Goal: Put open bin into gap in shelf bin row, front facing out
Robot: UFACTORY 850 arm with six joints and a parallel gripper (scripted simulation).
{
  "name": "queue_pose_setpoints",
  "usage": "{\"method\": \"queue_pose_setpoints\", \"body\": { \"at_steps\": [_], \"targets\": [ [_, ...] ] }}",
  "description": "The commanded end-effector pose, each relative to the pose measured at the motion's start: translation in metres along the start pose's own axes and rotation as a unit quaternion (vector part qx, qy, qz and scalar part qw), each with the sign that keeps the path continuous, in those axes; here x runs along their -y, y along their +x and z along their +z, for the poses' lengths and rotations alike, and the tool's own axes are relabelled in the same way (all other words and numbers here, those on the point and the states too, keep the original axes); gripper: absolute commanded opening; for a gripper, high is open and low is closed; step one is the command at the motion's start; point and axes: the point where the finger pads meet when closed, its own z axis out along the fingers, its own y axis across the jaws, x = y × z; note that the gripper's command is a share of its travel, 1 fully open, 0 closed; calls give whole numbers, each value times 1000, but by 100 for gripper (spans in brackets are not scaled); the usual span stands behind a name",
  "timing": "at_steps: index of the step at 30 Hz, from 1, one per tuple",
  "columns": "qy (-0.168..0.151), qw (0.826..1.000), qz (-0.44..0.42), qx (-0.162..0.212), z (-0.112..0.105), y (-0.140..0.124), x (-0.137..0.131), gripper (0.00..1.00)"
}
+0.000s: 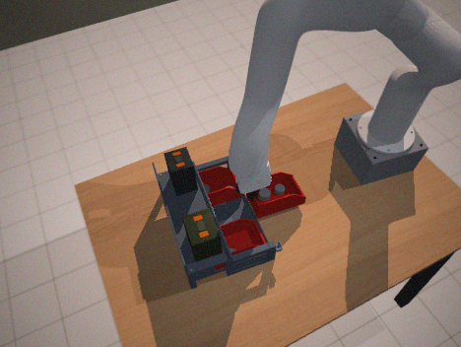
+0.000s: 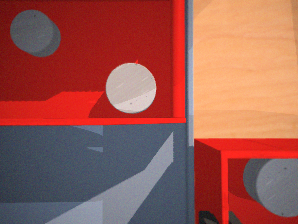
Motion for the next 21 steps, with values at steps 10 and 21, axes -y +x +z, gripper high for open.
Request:
{"method": "queue_pose_setpoints", "body": {
  "at_steps": [10, 21],
  "targets": [
    [0, 1000, 0, -1, -1, 0, 11, 0],
    [0, 1000, 0, -1, -1, 0, 19, 0]
  ]
}}
